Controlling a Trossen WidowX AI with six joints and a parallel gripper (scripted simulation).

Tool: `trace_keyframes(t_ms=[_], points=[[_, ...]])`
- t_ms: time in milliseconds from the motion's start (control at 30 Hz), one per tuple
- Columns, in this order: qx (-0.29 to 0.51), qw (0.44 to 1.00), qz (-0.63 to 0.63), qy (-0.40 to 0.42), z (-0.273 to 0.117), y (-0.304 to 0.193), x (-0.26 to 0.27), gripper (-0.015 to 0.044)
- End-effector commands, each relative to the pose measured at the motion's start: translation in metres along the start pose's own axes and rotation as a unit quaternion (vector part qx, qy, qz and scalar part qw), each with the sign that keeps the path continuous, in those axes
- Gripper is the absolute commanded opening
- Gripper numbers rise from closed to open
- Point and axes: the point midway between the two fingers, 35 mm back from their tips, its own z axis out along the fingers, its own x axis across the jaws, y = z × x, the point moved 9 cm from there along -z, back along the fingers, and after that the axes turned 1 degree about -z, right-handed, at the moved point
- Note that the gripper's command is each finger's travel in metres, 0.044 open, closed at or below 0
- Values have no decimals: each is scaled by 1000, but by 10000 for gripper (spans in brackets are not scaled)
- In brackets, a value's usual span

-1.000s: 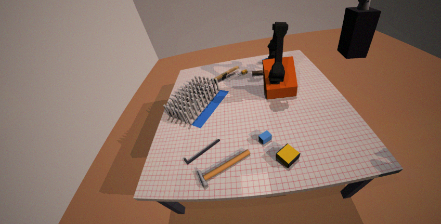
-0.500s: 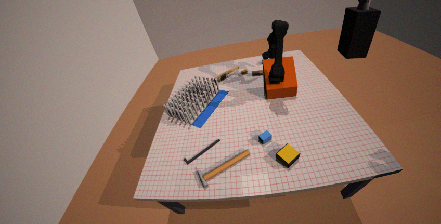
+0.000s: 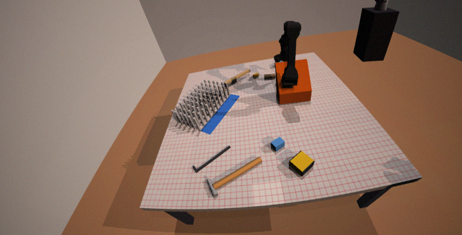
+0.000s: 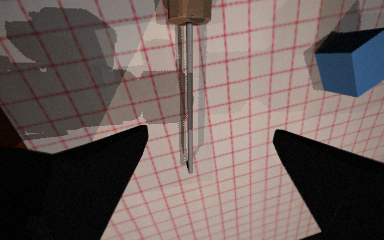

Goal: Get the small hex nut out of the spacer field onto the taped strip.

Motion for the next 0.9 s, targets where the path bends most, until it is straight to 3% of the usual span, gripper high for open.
trace_keyframes(t_ms=[0,400,667,867], points=[[41,999,-4,0,-2,33,-6,440],[227,974,-9,-8,7,179,5,440],[239,971,-9,-12,9,187,8,440],[239,971,-9,-12,9,187,8,282]])
